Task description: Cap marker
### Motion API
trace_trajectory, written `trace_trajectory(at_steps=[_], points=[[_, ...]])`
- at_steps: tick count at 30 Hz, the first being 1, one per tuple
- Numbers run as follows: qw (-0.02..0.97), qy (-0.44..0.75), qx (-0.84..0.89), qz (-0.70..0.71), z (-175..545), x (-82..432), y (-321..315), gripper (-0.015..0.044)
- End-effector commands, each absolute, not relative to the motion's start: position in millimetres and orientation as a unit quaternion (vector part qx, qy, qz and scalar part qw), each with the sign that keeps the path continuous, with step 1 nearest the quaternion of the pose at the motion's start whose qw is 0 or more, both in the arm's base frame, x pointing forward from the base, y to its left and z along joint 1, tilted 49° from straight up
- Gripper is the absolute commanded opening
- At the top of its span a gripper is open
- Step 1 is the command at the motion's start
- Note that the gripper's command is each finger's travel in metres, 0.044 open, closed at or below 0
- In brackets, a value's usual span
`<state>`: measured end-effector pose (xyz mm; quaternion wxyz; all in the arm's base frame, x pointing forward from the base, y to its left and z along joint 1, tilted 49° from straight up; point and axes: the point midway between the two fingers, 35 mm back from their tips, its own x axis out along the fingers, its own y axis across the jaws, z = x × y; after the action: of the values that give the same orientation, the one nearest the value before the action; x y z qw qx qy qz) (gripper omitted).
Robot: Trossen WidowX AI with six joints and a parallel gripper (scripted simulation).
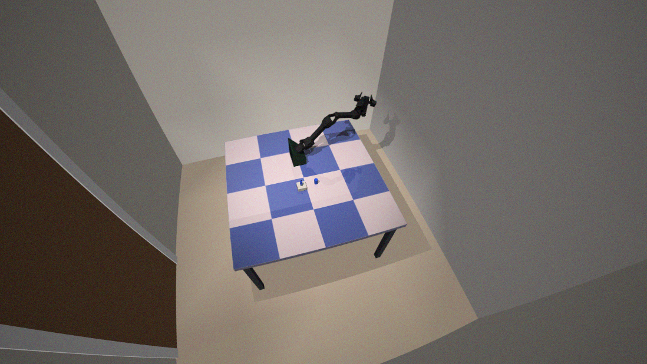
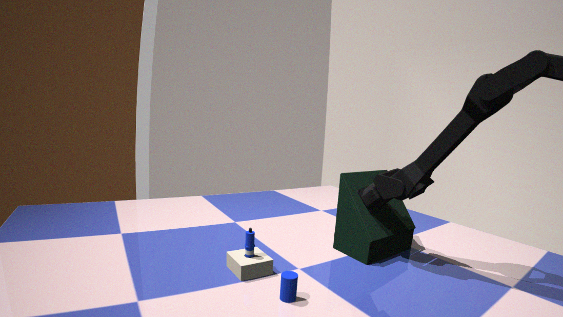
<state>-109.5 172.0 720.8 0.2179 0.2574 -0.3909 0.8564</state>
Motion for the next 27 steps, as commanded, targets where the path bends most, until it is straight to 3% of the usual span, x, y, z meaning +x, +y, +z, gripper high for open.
trace_trajectory(at_steps=[1,6,14,20,27], points=[[0.22,-0.39,0.257,0.857,720.5,-109.0,173.1,0.0374],[0.274,-0.359,0.232,0.862,708.5,-90.5,210.1,0.0248],[0.411,-0.325,0.18,0.833,677.5,-25.8,276.2,0.0248],[0.507,-0.235,0.139,0.818,632.4,42.3,329.4,0.0248],[0.607,-0.13,0.112,0.776,578.5,127.4,349.4,0.0248]])
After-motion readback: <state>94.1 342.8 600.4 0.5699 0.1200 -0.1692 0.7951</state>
